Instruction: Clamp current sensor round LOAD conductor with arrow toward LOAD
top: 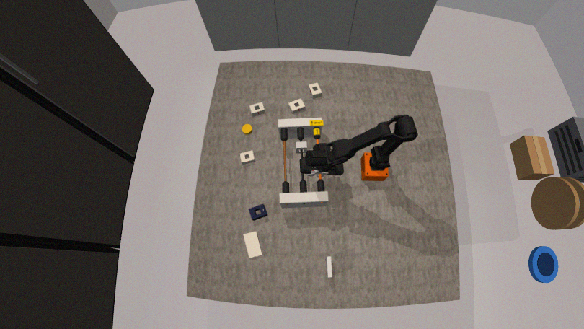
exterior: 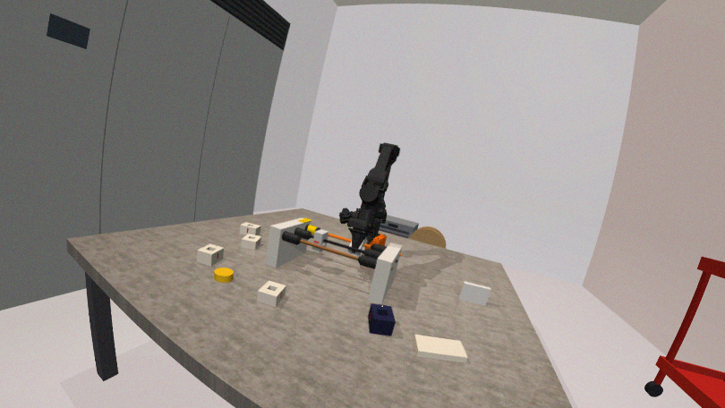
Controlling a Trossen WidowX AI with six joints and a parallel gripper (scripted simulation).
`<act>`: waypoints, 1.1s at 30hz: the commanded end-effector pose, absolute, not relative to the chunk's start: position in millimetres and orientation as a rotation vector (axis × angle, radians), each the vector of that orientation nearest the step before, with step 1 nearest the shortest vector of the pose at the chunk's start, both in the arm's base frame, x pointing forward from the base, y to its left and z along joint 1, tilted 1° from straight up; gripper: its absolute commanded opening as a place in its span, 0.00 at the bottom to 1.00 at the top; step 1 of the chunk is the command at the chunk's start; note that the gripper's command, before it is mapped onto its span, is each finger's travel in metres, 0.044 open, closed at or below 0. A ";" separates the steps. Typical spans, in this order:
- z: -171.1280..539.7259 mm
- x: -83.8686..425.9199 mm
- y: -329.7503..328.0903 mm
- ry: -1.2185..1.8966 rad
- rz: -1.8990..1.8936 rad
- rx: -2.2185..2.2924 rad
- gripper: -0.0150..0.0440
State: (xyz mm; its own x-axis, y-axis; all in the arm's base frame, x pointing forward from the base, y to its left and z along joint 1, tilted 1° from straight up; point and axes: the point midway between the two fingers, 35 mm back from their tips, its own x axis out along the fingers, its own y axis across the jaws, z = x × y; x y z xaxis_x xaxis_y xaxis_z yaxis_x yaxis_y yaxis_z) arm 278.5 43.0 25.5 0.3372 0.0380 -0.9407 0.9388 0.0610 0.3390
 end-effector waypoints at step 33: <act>39.5 279.0 42.9 1.226 -1.137 1.182 0.25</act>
